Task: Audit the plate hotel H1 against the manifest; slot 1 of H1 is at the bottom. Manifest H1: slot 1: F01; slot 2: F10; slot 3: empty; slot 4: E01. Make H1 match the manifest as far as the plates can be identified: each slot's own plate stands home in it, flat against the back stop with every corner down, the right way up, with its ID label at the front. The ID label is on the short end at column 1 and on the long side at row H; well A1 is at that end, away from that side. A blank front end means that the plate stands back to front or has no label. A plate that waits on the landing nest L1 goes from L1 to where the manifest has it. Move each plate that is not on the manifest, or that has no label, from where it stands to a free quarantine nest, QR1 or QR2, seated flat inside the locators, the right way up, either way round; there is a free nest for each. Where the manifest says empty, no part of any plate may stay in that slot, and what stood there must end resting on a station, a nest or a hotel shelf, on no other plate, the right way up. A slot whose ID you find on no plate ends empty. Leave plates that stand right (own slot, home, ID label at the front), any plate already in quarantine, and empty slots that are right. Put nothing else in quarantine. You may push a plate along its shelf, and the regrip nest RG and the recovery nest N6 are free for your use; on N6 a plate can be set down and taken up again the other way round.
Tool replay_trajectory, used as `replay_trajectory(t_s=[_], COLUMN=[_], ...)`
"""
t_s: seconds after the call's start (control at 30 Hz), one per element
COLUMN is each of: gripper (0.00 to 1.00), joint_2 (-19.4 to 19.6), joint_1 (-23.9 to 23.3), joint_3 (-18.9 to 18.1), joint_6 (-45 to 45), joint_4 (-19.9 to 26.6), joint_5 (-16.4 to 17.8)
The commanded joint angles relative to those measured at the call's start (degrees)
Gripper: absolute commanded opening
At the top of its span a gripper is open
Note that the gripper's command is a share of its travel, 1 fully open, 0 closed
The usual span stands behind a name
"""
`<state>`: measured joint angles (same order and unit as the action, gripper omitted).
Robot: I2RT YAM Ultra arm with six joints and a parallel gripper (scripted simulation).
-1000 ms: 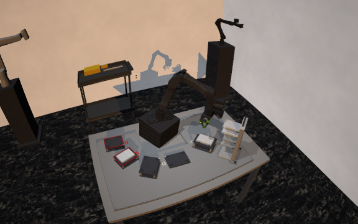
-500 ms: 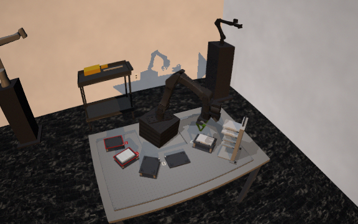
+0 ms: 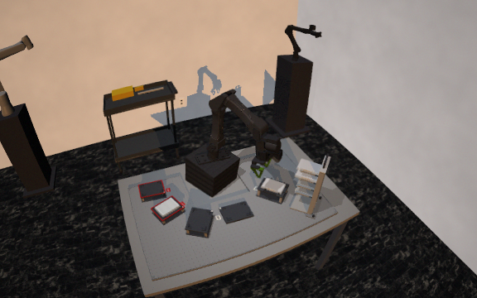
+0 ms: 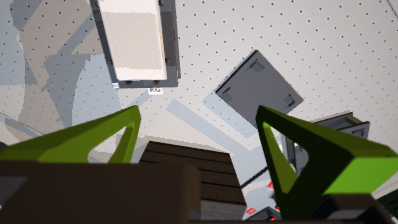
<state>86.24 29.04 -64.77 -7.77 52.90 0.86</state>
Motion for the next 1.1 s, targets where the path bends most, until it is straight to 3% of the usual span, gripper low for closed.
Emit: replay_trajectory(t_s=[0.0,0.37,0.47,0.97,1.07], gripper=[1.0,1.0,1.0,1.0,1.0], joint_2=[-3.0,-11.9,-12.6,-21.3,-21.7], joint_1=[-1.8,-12.2,-12.5,-16.3,-16.6], joint_3=[2.3,14.1,15.1,29.6,30.6], joint_6=[-3.0,-11.3,-11.4,-11.1,-11.0], joint_4=[-5.9,-18.1,-19.3,-38.3,-39.7], joint_5=[1.7,9.0,9.5,16.5,17.0])
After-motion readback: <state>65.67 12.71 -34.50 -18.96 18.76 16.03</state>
